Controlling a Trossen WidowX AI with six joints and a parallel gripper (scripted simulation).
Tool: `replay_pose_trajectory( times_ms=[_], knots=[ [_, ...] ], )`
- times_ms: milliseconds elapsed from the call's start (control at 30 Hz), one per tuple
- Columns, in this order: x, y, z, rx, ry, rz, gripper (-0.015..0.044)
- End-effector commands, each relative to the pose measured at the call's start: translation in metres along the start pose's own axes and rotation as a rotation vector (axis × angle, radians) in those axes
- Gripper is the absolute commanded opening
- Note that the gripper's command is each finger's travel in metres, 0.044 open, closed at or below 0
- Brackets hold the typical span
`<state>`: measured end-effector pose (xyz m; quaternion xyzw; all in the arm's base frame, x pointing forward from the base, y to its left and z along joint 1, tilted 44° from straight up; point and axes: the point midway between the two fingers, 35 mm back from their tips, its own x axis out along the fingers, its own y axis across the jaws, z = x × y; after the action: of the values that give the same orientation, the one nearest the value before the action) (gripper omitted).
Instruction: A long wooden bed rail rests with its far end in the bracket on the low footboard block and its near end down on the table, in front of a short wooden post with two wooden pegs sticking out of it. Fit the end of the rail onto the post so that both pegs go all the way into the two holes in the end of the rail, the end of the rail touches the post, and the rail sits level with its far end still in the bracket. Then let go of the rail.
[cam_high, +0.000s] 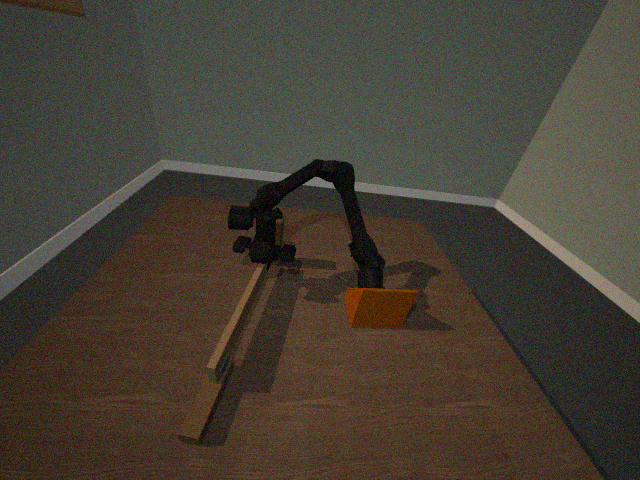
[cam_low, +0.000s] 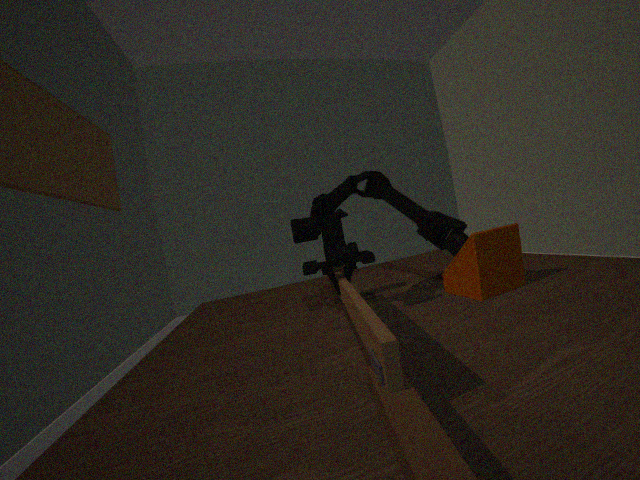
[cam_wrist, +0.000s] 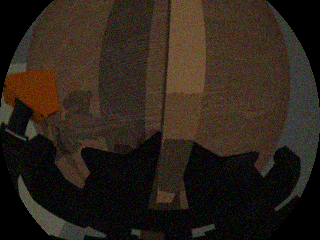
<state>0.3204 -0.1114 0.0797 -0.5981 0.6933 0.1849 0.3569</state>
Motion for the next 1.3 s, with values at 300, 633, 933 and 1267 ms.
replay_pose_trajectory(
  times_ms=[300, 633, 933, 1267],
  knots=[
    [-0.002, 0.0, -0.005, -0.002, 0.003, -0.001, 0.0],
    [-0.002, 0.0, -0.008, -0.002, 0.003, -0.001, 0.0],
    [-0.001, 0.0, -0.011, -0.002, 0.003, -0.001, 0.0],
    [0.0, 0.0, -0.013, -0.002, 0.004, -0.001, 0.0]
  ],
)
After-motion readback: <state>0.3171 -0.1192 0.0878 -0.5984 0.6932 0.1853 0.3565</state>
